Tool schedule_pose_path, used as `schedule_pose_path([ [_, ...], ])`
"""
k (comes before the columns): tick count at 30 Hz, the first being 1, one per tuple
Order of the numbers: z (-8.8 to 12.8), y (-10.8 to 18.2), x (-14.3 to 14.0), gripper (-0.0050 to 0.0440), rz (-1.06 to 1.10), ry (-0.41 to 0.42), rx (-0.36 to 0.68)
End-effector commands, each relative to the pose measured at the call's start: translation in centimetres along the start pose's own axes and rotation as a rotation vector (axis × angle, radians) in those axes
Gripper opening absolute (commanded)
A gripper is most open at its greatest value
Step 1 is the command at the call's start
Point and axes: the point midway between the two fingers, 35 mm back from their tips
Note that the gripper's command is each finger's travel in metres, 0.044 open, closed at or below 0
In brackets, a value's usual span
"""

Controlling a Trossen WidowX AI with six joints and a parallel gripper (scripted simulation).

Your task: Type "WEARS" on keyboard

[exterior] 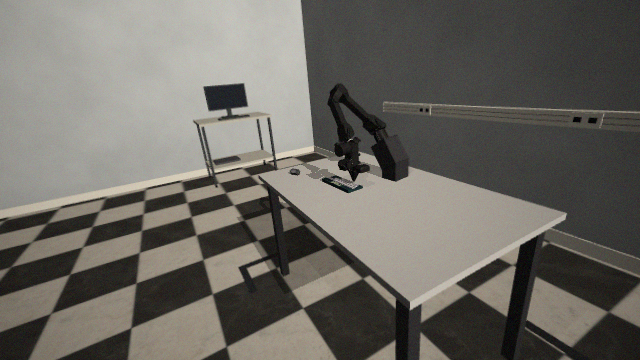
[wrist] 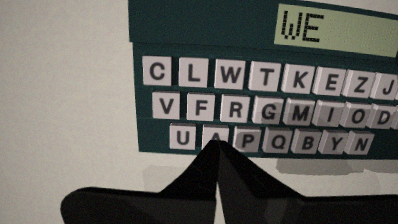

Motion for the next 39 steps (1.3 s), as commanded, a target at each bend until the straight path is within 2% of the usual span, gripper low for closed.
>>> schedule_pose_path([
  [1,-0.5,0.2,-0.1,-0.005,0.004,0.003,0.005],
  [9,-1.5,0.3,-0.1,-0.005,0.004,0.003,0.005],
  [39,-1.7,0.2,-0.1,-0.005,0.001,0.002,0.003],
])
Point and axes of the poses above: the point midway between the two fingers, 35 mm back from their tips, its own z axis back along the fingers, its own x axis across the jaws, y = z × x, and after that the axes turned 12 degrees about z, right-handed
